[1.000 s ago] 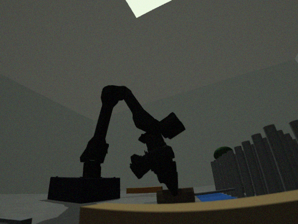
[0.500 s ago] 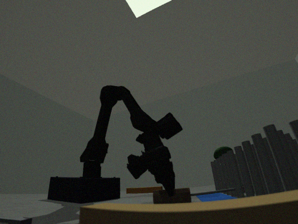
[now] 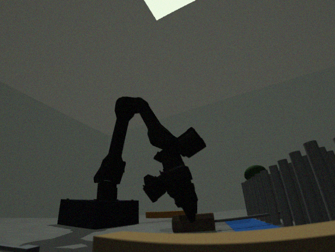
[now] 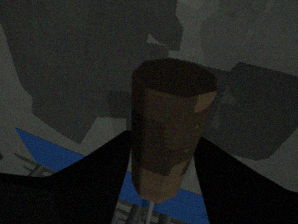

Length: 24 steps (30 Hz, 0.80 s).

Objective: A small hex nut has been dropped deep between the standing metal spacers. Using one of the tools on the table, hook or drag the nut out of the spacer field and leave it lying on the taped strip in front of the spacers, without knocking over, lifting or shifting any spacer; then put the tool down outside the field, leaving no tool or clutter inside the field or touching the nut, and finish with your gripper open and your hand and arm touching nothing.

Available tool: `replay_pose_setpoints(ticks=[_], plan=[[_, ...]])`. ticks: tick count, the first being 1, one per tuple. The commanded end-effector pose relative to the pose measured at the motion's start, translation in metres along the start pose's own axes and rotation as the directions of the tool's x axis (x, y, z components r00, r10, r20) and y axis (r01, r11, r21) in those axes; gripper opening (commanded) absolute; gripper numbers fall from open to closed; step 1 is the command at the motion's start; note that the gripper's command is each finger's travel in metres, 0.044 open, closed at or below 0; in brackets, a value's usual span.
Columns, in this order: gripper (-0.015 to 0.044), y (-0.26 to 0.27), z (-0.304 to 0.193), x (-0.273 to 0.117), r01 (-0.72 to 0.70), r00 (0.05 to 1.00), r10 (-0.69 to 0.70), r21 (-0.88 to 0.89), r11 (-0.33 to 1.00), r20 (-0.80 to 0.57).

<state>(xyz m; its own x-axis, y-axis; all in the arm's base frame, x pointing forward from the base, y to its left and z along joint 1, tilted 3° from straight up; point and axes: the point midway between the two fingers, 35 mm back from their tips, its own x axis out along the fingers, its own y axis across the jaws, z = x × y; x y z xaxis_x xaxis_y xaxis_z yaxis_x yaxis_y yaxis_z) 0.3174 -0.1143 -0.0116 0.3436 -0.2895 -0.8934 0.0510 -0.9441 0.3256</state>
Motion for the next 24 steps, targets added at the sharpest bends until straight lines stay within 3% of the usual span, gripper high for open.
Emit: replay_pose_setpoints(ticks=[1,24], plan=[[0.0000,0.000,0.003,-0.002,0.001,1.000,-0.001,-0.007,1.000,-0.002],[0.0000,0.000,0.017,-0.005,0.001,1.000,-0.001,-0.008,1.000,0.000]])
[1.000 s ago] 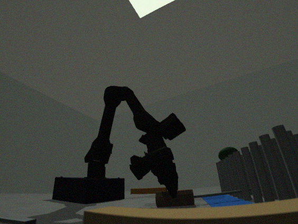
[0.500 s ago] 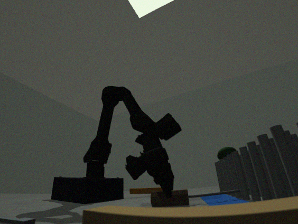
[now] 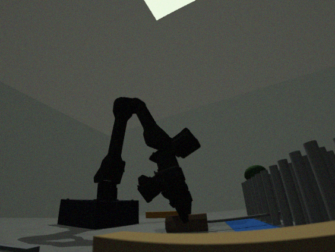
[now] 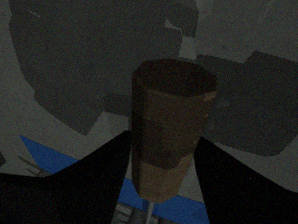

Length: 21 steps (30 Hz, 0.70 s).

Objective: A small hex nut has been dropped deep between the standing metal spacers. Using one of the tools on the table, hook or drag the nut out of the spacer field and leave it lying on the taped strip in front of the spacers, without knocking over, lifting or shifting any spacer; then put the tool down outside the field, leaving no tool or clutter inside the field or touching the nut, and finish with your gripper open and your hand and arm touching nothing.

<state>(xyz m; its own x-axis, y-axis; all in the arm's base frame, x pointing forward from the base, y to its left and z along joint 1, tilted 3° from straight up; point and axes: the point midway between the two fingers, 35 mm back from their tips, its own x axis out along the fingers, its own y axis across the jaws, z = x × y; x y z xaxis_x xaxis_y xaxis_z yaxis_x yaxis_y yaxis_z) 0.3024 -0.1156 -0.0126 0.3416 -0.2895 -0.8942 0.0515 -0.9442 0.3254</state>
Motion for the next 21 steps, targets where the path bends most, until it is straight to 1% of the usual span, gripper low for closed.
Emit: replay_pose_setpoints(ticks=[1,21], plan=[[0.0000,0.000,0.003,-0.002,0.001,1.000,-0.001,-0.007,1.000,-0.002],[0.0000,0.000,0.015,-0.005,0.001,1.000,-0.001,-0.008,1.000,-0.001]])
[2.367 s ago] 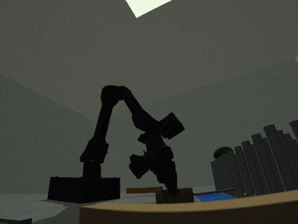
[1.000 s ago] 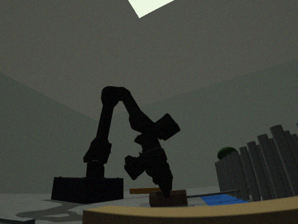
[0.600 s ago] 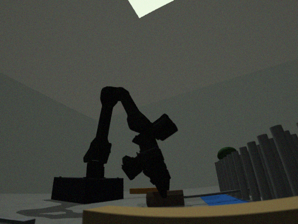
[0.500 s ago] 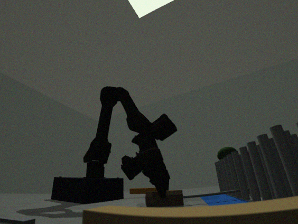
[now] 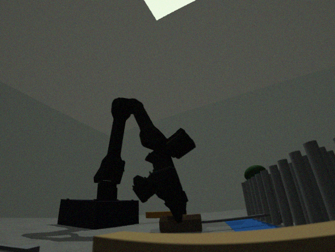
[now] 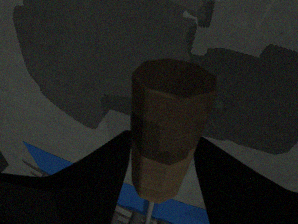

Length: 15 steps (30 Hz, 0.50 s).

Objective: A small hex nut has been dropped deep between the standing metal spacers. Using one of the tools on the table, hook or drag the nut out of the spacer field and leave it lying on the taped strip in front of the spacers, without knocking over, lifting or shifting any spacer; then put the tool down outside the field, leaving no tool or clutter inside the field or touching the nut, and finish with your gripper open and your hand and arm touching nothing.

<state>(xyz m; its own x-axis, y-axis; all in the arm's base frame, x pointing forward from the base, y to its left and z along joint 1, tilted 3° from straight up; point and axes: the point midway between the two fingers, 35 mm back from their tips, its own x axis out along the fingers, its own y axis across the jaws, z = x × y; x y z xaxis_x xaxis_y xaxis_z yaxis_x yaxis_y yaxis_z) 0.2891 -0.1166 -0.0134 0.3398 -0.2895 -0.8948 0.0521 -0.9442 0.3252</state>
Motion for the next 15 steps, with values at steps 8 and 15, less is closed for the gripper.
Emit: replay_pose_setpoints(ticks=[8,15], plan=[[0.0000,-0.0002,0.0070,-0.0027,0.001,1.000,-0.001,-0.007,1.000,-0.002],[0.0000,-0.0002,0.0115,-0.0039,0.001,1.000,-0.001,-0.007,1.000,-0.001]])
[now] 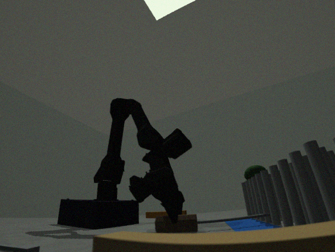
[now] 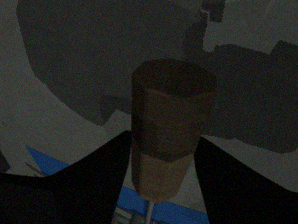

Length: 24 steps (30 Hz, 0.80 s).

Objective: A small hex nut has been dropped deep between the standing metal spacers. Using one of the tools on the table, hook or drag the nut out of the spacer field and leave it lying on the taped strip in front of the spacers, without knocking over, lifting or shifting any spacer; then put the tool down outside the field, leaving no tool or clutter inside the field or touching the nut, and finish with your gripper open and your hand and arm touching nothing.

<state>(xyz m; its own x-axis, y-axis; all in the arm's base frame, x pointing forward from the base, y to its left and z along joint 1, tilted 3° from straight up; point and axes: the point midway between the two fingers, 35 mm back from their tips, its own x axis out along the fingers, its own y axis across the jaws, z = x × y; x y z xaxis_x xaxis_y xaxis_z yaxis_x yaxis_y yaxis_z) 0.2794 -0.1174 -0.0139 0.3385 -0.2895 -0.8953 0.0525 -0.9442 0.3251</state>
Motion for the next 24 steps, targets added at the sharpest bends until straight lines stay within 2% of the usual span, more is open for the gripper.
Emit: replay_pose_setpoints(ticks=[1,24], plan=[[0.0000,0.000,0.003,-0.002,0.001,1.000,-0.001,-0.007,1.000,-0.002],[0.0000,0.000,0.018,-0.006,0.001,1.000,-0.001,-0.008,1.000,-0.001]])
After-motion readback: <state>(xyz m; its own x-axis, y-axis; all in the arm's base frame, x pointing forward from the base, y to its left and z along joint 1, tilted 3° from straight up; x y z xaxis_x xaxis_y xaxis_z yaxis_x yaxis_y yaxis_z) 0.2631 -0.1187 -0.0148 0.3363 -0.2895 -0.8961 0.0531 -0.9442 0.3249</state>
